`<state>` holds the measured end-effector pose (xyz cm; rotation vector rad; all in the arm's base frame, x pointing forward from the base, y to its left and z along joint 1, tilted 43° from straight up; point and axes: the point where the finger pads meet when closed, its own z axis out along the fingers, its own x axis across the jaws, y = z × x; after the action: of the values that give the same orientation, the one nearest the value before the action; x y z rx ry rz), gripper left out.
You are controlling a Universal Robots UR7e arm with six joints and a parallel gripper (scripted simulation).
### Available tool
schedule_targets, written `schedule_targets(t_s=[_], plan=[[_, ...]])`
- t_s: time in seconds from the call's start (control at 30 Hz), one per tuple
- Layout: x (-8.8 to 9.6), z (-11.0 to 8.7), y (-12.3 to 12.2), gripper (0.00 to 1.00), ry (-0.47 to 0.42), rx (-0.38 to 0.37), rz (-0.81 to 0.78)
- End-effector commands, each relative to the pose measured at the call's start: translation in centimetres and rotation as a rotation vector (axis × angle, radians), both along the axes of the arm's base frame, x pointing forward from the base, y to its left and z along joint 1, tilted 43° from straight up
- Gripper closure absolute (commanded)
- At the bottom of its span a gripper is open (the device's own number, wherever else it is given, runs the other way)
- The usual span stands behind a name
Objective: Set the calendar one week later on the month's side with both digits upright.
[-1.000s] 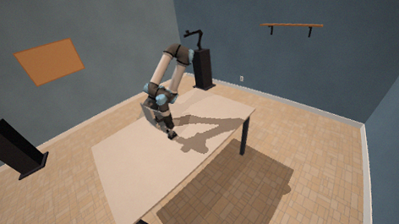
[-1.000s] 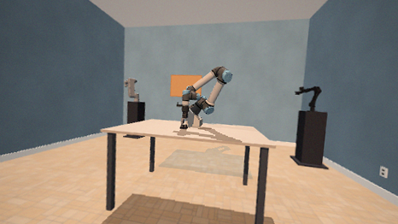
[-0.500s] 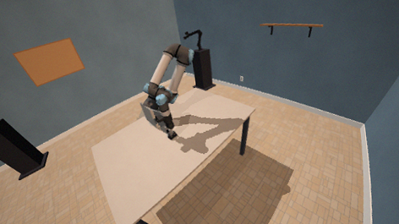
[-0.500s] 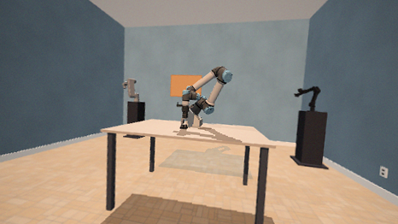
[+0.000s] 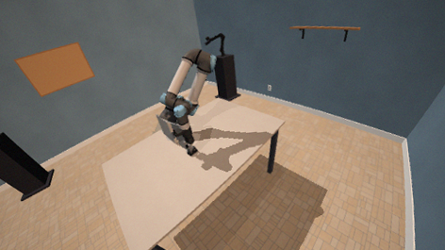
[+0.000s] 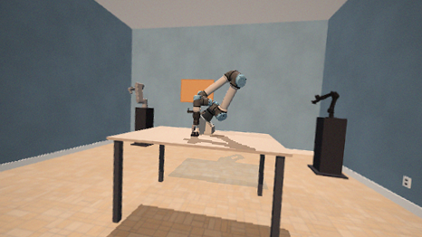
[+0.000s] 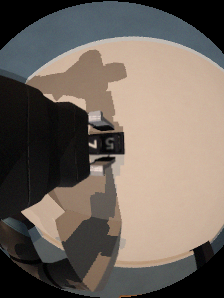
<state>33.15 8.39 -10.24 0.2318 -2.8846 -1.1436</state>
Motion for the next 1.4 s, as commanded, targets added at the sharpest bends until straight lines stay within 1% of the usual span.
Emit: schedule_targets(t_s=[0.0,0.3,0.93,1.37], plan=[[0.0,0.0,0.0,0.13,-0.001,-0.001,0.0],[0.0,-0.2,0.1,0.13,-0.001,-0.001,0.0],[-0.2,-1.9,1.8,0.13,-0.001,-0.001,0.0],[-0.2,-2.0,1.9,0.13,-0.001,-0.001,0.0]])
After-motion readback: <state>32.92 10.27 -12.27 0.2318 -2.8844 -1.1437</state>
